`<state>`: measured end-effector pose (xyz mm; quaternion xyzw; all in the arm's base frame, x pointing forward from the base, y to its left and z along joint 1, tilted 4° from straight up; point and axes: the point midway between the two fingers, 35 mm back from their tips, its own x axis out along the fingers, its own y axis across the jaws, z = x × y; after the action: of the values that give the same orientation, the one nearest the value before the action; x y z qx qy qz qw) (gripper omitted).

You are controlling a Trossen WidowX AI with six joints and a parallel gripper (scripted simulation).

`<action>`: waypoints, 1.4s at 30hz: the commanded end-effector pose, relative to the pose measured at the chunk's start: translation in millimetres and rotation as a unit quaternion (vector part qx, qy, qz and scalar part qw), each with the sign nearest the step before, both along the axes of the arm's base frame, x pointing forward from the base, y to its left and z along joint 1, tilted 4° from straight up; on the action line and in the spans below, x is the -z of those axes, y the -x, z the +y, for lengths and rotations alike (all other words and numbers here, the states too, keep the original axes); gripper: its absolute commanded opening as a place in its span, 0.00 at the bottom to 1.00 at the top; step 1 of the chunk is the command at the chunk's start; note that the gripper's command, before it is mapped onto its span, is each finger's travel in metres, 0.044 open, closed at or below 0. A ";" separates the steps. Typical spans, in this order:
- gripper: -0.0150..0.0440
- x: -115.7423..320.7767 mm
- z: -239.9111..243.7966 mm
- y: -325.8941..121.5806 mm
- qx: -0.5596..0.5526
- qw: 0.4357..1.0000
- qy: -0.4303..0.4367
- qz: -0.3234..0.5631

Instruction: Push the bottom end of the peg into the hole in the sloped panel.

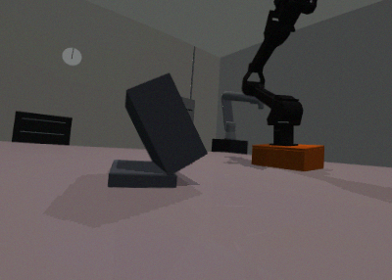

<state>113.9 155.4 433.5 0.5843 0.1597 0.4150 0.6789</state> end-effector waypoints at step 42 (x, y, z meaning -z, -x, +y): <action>1.00 108.9 -15.9 -131.9 0.194 0.905 0.377 0.045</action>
<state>237.8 144.7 331.2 0.3422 0.2094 0.1734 0.8994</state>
